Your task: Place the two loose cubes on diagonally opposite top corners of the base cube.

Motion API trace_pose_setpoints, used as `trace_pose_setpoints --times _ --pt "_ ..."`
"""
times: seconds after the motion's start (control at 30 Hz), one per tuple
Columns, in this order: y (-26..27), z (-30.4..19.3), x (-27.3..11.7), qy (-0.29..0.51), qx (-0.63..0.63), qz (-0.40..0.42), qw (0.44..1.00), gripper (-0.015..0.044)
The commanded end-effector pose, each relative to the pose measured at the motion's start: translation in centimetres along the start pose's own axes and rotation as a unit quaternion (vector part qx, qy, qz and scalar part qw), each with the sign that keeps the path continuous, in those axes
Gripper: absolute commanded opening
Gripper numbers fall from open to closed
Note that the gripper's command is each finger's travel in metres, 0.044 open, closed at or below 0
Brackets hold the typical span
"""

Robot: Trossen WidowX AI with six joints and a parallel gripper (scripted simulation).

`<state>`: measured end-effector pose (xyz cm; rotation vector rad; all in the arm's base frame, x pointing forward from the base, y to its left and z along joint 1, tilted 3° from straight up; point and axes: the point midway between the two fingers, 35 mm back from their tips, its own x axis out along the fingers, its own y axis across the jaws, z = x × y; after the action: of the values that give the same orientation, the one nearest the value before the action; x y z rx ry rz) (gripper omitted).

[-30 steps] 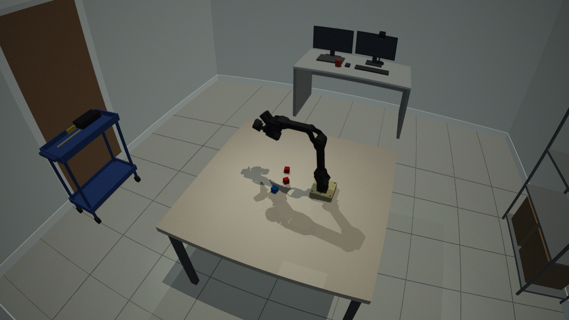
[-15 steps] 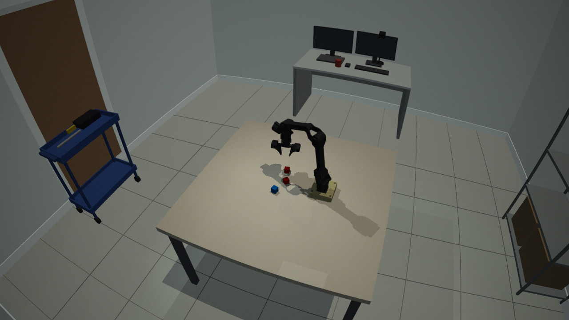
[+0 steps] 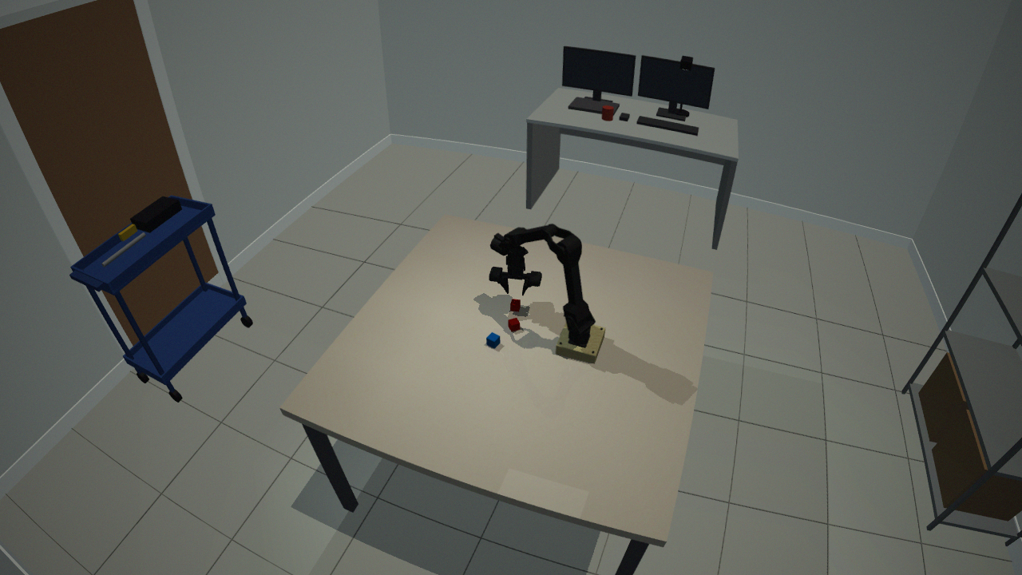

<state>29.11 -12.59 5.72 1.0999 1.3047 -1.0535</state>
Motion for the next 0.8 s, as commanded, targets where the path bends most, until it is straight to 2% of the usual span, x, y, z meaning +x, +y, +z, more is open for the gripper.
trace_pose_setpoints --times 0.0,0.77 --pt "-0.1 -0.1 0.9 0.003 0.0 -0.001 1.0 0.0265" --pt "-0.1 -0.1 4.5 0.003 -0.001 -0.001 1.0 0.0265"
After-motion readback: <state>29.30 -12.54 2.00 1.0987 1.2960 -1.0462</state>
